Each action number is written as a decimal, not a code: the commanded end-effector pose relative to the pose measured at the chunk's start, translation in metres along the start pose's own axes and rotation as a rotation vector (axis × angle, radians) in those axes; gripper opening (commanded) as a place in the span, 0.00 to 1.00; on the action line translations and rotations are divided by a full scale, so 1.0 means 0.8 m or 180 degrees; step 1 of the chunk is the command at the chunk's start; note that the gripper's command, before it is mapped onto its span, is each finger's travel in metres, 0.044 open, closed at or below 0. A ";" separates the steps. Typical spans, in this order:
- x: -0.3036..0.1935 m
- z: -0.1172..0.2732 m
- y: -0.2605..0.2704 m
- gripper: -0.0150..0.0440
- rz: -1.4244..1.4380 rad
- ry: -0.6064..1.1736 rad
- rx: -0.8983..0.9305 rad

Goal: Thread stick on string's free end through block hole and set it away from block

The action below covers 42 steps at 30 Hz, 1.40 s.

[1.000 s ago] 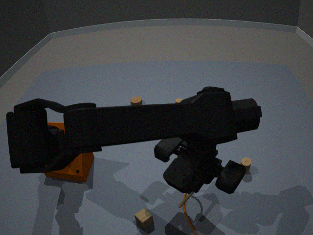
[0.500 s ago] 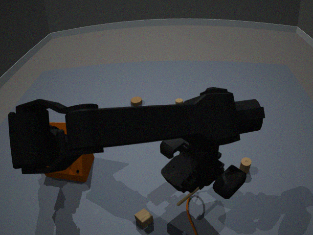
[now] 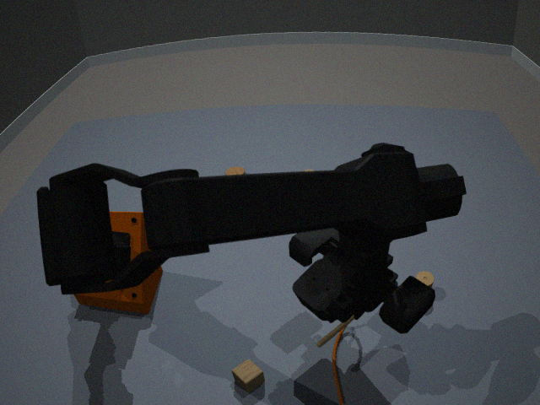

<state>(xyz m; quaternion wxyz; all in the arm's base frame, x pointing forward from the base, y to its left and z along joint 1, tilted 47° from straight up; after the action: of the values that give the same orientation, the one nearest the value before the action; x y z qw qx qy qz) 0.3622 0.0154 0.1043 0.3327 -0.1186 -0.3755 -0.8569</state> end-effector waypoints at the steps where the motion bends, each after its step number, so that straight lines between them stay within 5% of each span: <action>1: -0.008 0.003 0.000 0.25 -0.0008 0.0017 0.0008; 42: -0.065 0.002 -0.011 0.25 -0.0011 0.0042 0.0006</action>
<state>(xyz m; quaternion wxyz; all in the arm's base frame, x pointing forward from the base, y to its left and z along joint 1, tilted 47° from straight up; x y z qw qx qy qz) 0.3946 0.0430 0.0770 0.3340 -0.1157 -0.3759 -0.8566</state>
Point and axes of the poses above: the point midway between the two fingers, 35 mm back from their tips, its own z axis back along the fingers, its own y axis across the jaws, x = y × z, the point moved 6 cm from there along z, back along the fingers, and after that the axes turned 7 degrees about -z, right-handed, at the moved point
